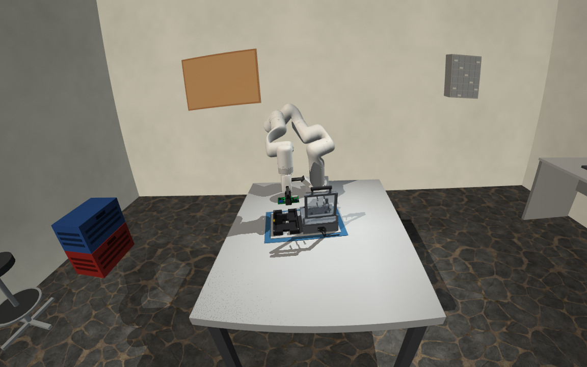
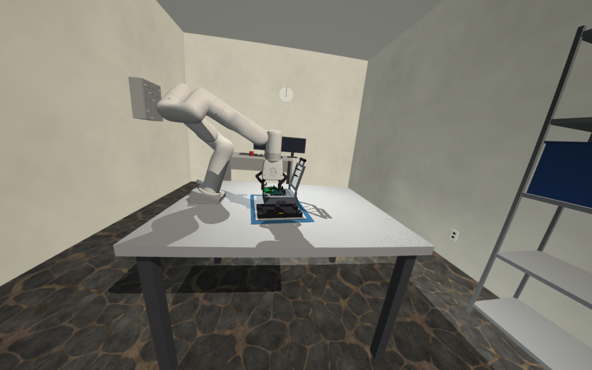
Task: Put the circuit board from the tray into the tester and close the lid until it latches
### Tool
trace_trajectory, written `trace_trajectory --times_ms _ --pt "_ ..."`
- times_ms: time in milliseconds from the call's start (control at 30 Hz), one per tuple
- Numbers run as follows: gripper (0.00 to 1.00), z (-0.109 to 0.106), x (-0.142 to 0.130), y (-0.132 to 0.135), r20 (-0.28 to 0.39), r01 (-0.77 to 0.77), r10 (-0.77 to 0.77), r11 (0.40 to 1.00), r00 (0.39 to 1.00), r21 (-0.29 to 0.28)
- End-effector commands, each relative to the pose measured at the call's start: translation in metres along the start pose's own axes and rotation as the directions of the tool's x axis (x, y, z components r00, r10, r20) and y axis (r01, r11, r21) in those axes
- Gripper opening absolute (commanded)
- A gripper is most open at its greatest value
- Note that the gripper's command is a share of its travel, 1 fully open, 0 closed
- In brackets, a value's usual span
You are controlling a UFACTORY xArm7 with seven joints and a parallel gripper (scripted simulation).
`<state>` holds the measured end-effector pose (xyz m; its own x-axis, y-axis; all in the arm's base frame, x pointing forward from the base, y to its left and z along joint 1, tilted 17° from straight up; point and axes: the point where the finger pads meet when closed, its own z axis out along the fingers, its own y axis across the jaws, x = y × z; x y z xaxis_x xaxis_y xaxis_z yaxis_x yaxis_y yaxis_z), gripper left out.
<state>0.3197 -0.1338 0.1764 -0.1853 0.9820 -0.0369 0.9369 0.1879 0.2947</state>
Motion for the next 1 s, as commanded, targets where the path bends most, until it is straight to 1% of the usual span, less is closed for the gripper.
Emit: trace_trajectory --times_ms 0,333,400,900,967 --pt "0.79 -0.002 0.008 0.004 0.002 0.001 -0.001 1.000 1.000 -0.002" --pt "0.79 -0.004 0.039 0.014 0.002 0.001 -0.001 1.000 1.000 -0.002" --pt "0.79 -0.004 0.039 0.014 0.002 0.001 -0.001 1.000 1.000 -0.002" --pt "0.79 -0.007 0.091 0.032 0.002 0.001 -0.001 1.000 1.000 -0.002" --pt "0.79 -0.007 0.091 0.032 0.002 0.001 -0.001 1.000 1.000 -0.002"
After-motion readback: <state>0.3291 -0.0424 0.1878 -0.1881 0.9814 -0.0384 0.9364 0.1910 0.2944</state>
